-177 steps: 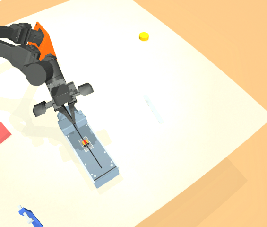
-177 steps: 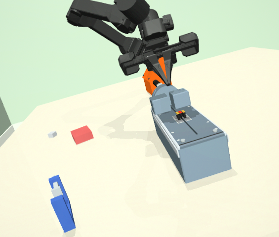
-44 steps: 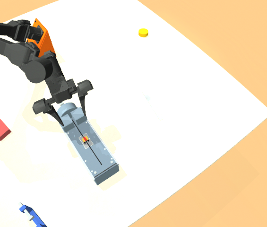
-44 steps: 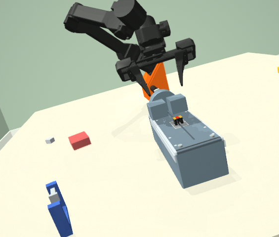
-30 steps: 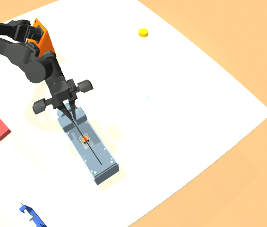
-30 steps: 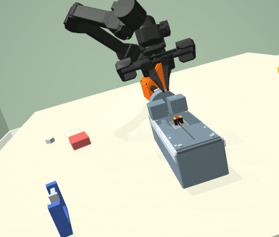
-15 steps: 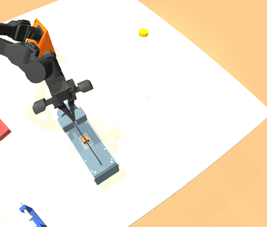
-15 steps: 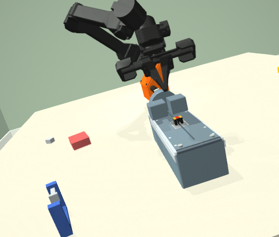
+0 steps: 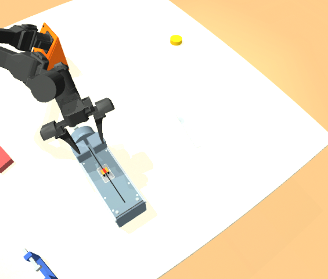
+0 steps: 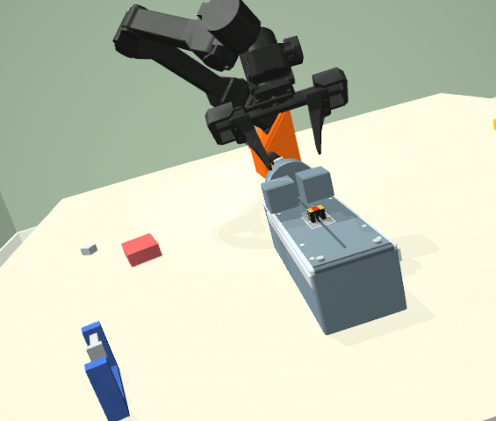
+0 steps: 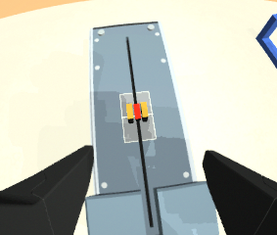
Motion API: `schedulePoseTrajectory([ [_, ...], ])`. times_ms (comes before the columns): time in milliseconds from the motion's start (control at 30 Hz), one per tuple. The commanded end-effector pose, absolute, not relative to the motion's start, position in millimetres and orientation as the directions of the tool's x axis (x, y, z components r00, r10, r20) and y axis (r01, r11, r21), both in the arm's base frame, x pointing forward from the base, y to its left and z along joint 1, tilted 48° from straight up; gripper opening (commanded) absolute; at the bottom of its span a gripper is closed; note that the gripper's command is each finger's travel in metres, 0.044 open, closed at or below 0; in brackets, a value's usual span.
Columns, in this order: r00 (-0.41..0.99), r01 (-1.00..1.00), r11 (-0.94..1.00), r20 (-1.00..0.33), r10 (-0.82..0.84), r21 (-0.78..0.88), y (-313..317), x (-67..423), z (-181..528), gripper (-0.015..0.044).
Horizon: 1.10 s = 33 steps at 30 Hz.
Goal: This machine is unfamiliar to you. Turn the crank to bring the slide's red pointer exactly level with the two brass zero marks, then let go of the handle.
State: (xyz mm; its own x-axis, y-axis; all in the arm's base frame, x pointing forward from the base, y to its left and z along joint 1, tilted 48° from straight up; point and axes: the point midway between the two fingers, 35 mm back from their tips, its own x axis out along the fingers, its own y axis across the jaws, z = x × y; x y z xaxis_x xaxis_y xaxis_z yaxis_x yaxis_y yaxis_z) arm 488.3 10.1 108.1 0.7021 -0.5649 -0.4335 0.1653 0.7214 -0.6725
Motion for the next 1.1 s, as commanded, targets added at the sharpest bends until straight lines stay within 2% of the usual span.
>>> schedulePoseTrajectory([
  [0, 0.702, 0.166, 0.721, -0.433, -0.565, -0.673, 10.1, 488.3, 108.2, 0.0394],
  [67, 0.702, 0.166, 0.721, -0.433, -0.565, -0.673, 10.1, 488.3, 108.2, 0.0440],
  [100, 0.702, 0.166, 0.721, -0.433, -0.565, -0.673, 10.1, 488.3, 108.2, 0.0440],
  [667, 0.702, 0.166, 0.721, -0.433, -0.565, -0.673, 10.1, 488.3, 108.2, 0.0000],
  [1067, 0.702, 0.165, 0.721, -0.433, -0.565, -0.673, 10.0, 488.3, 108.1, 0.0000],
])
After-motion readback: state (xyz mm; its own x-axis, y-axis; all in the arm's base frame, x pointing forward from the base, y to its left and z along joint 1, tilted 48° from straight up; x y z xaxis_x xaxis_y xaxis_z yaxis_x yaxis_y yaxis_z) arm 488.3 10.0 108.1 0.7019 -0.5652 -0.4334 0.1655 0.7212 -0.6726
